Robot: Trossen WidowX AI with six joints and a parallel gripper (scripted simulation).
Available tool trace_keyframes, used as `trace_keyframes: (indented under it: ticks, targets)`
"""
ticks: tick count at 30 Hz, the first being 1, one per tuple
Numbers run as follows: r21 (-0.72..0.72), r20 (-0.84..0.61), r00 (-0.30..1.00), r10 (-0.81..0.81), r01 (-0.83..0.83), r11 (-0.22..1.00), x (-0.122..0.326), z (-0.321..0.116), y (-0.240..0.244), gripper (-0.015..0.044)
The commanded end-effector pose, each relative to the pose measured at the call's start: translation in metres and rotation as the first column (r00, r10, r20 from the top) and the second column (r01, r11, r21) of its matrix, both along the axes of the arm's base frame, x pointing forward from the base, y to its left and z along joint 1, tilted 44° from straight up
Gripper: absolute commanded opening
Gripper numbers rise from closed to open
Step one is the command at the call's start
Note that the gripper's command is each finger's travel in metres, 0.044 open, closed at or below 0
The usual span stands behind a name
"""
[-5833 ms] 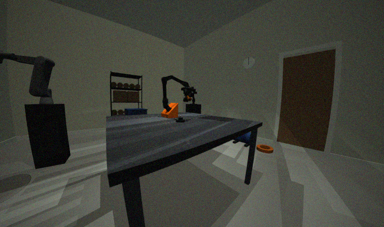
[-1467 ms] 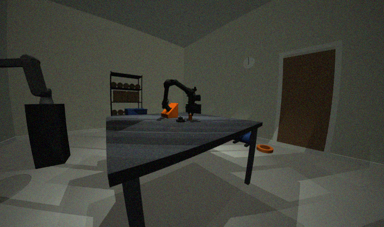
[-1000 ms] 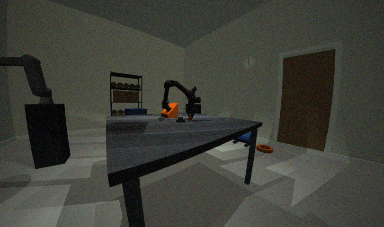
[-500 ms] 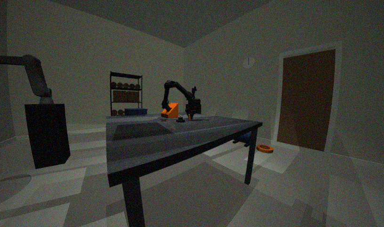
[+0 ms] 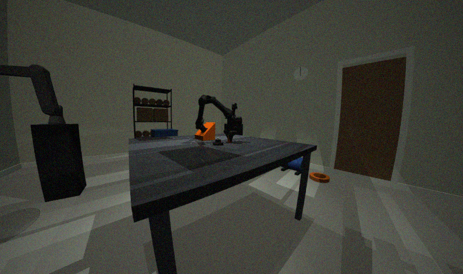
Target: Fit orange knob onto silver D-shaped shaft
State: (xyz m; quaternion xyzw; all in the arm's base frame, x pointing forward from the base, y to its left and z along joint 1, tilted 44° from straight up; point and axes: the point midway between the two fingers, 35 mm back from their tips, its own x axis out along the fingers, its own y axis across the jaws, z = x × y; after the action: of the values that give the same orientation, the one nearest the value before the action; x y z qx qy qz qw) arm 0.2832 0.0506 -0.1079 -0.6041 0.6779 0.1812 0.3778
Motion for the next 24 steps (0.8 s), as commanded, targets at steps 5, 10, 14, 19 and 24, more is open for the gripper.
trace_keyframes:
  ticks: [5, 10, 14, 19, 24]
  targets:
    - [0.003, 0.004, 1.0, 0.003, -0.003, 1.0, 0.004, 0.013, 0.016, 0.0]
    - [0.005, 0.005, 1.0, 0.003, -0.004, 1.0, 0.006, 0.023, 0.027, 0.0]
    - [0.006, 0.005, 1.0, 0.004, -0.004, 1.0, 0.007, 0.031, 0.035, 0.0]
    - [0.008, 0.005, 1.0, 0.004, -0.004, 1.0, 0.008, 0.042, 0.046, 0.0]
    - [0.008, 0.004, 1.0, 0.004, -0.004, 1.0, 0.008, 0.052, 0.058, 0.0]
